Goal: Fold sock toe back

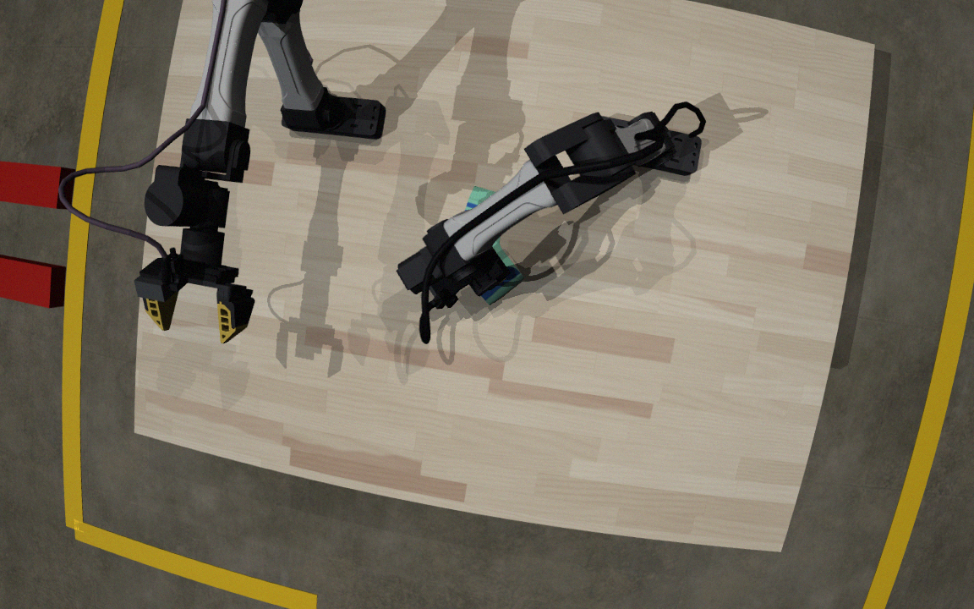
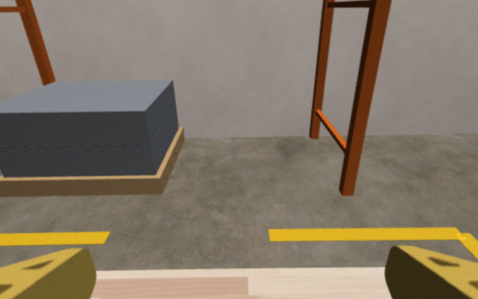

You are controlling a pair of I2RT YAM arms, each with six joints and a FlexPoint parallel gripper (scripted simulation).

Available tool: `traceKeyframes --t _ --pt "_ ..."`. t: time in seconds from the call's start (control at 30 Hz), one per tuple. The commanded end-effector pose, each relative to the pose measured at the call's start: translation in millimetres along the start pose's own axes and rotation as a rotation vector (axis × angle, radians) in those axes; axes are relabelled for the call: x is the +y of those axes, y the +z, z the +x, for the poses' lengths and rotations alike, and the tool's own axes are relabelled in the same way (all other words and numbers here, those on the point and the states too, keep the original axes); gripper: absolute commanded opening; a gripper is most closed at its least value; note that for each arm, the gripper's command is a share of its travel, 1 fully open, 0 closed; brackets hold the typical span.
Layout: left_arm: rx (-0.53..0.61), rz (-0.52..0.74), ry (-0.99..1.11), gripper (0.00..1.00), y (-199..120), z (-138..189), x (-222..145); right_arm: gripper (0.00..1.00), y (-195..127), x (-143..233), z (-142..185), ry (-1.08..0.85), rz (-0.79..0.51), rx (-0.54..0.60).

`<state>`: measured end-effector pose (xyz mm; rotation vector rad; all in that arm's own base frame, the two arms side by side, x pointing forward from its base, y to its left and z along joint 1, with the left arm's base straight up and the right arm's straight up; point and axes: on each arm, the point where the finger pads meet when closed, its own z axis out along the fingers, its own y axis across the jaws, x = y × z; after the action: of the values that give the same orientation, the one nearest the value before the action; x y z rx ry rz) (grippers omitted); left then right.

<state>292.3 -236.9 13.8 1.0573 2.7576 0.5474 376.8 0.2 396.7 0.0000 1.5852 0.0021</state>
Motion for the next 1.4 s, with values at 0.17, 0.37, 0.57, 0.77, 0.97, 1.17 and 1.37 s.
traceKeyframes --t 0.17,0.37,0.57,0.77,0.97,1.17,1.37 --pt "-0.072 -0.026 -0.024 0.05 -17 -16 4 1.0 -2 0 -5 -0.001 0.001 -0.014" --pt "-0.032 -0.025 -0.008 0.05 -13 -4 -3 1.0 -2 0 -5 -0.001 0.001 -0.014" --pt "-0.019 -0.111 -0.021 0.05 14 -9 -25 1.0 -2 0 -5 -0.001 0.001 -0.014" --pt "-0.044 -0.087 -0.016 0.05 0 -8 -12 1.0 -2 0 -5 -0.001 0.001 -0.014" --pt "-0.045 -0.081 -0.011 0.05 -6 -10 -17 1.0 -2 0 -5 -0.001 0.001 -0.014" --pt "-0.007 -0.126 -0.01 0.05 35 -3 -38 1.0 -2 0 -5 -0.001 0.001 -0.014" --pt "-0.019 -0.11 -0.021 0.05 17 -4 -24 1.0 -2 0 -5 -0.001 0.001 -0.014"
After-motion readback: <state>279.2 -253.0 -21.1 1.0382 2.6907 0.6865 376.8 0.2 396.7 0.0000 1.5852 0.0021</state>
